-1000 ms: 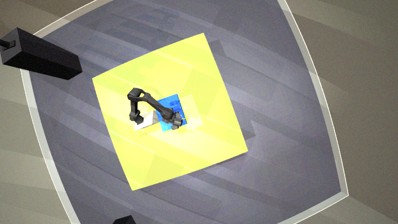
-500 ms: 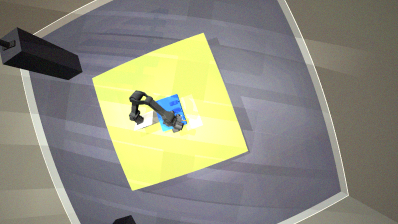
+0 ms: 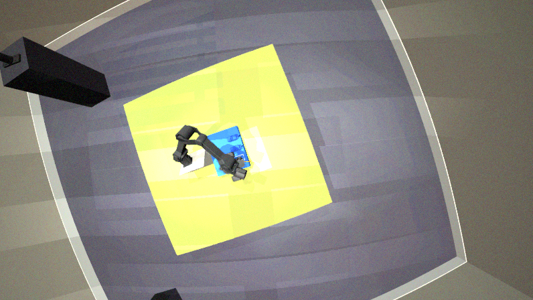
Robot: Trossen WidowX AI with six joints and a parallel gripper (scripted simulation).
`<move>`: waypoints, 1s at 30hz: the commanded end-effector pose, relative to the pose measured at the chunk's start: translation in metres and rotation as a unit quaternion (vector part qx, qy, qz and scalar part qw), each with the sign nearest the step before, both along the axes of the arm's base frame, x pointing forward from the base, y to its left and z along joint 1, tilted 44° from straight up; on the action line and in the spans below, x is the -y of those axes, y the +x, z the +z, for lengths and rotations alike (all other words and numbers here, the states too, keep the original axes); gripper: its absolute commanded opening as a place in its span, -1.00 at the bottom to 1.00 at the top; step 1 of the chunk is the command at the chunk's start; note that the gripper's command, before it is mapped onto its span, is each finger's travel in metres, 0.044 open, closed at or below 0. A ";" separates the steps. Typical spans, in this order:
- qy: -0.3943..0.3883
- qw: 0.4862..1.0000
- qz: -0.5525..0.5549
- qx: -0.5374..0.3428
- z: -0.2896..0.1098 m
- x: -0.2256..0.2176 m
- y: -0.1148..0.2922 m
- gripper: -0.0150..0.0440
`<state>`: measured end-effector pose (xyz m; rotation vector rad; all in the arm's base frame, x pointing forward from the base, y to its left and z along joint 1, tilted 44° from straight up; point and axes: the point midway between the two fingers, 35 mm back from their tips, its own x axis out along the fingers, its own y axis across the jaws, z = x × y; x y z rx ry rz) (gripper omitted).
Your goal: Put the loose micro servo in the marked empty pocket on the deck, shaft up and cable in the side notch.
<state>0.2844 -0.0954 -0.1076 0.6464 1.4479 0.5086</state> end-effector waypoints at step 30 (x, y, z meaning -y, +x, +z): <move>0.004 0.999 -0.023 -0.026 0.033 0.033 -0.012 -0.05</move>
